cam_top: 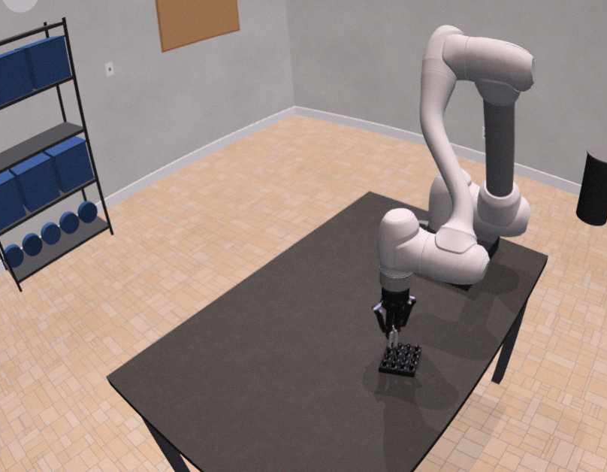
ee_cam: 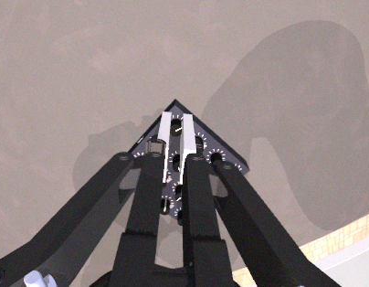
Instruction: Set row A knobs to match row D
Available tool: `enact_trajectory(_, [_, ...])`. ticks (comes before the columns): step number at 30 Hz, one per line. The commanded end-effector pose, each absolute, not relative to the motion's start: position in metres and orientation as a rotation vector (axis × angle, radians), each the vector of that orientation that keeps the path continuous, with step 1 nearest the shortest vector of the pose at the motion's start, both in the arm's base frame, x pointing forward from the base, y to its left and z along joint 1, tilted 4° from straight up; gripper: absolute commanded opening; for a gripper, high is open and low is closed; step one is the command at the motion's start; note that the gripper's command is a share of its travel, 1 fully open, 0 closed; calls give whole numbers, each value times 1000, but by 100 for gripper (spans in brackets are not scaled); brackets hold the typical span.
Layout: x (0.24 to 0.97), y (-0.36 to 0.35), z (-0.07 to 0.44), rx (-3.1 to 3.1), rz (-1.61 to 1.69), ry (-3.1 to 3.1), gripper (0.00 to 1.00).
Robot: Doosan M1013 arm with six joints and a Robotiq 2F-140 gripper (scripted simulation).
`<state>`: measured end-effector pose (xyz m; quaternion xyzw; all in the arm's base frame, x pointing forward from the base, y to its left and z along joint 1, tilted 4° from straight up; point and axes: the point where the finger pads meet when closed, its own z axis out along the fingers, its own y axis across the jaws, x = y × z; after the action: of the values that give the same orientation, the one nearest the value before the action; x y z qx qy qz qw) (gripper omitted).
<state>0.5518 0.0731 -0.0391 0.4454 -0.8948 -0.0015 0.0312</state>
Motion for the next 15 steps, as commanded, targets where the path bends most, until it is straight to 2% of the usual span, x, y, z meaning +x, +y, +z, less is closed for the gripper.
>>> enact_trajectory(1, [552, 73, -39, 1433, -14, -2727, 5])
enact_trajectory(15, [552, 73, -39, 1916, -31, -2416, 5])
